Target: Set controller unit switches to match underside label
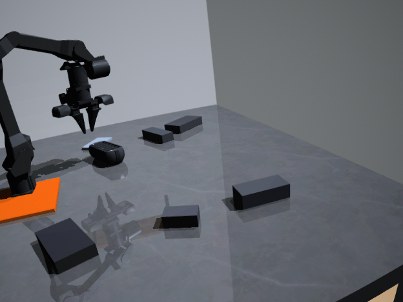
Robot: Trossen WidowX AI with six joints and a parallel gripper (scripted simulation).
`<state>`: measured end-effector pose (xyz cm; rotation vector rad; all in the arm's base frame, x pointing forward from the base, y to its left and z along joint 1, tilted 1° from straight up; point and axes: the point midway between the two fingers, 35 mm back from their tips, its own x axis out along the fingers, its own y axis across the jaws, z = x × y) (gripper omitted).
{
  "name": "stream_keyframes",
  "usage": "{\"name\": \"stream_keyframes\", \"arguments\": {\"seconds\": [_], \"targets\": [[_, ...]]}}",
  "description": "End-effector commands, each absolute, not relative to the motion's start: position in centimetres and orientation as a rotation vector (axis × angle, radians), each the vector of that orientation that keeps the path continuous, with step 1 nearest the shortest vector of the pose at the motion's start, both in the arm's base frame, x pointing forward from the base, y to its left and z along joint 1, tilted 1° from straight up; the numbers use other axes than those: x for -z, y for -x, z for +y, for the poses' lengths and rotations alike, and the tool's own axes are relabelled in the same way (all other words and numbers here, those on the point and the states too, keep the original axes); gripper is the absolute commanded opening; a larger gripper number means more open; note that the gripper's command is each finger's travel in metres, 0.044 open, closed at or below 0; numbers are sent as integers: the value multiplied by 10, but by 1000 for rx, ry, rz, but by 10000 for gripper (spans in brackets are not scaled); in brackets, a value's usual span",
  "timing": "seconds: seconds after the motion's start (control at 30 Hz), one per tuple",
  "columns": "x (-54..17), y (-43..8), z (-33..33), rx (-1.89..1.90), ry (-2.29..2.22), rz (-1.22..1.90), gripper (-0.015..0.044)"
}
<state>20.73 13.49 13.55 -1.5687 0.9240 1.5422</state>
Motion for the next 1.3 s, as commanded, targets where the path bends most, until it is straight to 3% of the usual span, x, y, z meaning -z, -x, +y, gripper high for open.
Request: {"name": "stream_keyframes", "arguments": {"seconds": [0.0, 0.23, 0.8, 0.87, 1.27], "targets": [[-137, -208, 136, -1538, 1568, 920, 0], [-137, -208, 136, -1538, 1568, 920, 0], [-136, -207, 135, -1542, 1569, 923, 440], [-136, -207, 135, -1542, 1569, 923, 440], [-127, -243, 177, -1600, 1505, 1022, 125]]}}
